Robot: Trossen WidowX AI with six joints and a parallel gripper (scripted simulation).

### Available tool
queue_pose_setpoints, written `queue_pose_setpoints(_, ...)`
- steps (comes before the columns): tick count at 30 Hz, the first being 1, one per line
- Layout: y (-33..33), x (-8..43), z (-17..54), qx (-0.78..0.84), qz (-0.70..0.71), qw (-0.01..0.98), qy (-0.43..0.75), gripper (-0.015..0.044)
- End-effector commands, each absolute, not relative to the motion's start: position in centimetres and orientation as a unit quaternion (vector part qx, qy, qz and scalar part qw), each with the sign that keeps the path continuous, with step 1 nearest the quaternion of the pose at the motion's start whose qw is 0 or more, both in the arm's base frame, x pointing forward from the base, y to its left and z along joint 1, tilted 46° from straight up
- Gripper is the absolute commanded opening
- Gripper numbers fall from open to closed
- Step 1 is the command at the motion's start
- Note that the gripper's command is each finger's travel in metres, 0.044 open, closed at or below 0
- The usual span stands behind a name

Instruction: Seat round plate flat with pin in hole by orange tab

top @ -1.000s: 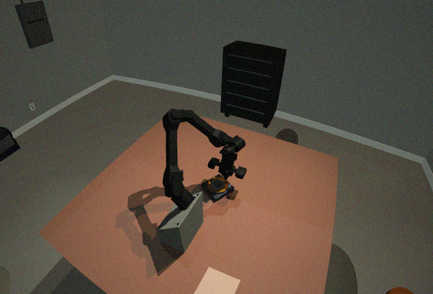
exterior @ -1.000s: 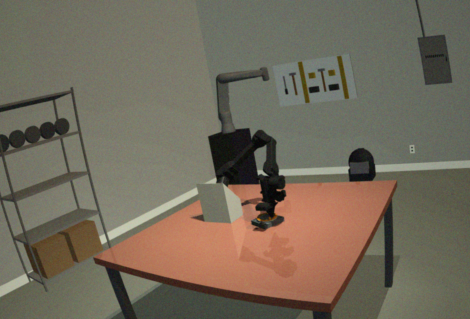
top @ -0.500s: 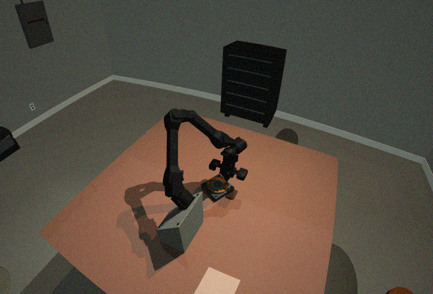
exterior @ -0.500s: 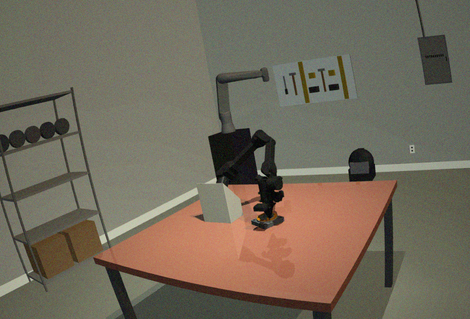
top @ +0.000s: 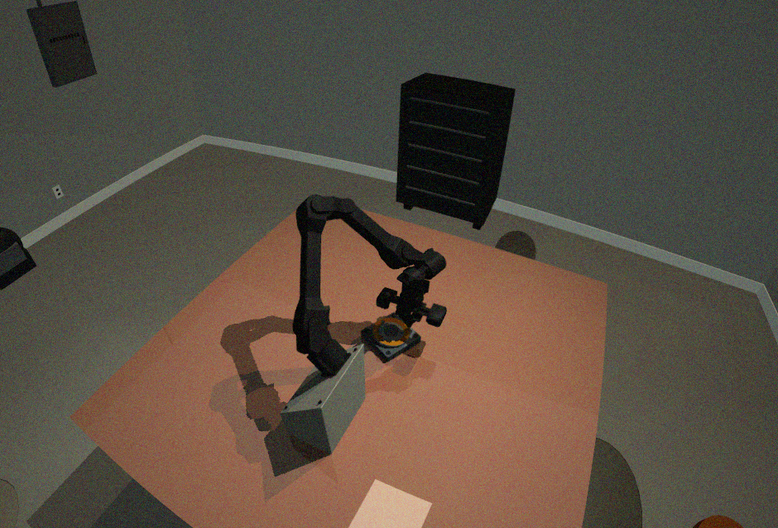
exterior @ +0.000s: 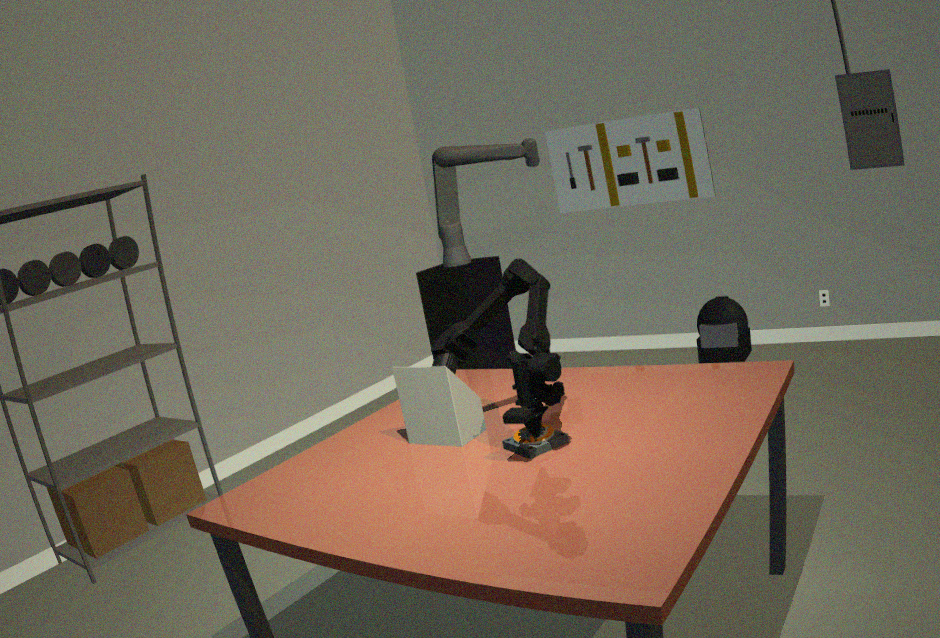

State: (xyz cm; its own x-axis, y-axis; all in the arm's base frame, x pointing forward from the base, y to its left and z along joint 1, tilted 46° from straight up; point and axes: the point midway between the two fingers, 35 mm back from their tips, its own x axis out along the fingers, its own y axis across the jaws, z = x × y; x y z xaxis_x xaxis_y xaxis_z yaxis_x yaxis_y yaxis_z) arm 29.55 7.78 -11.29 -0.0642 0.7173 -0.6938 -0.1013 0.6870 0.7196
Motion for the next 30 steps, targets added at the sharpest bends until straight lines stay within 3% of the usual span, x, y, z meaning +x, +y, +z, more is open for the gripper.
queue_pose_setpoints(1, 7.8, 28.8, -11.6, 0.234, 0.318, 0.636, 0.663, 0.0)
queue_pose_setpoints(30, 7.3, 27.6, -12.0, 0.234, 0.318, 0.636, 0.663, 0.0)
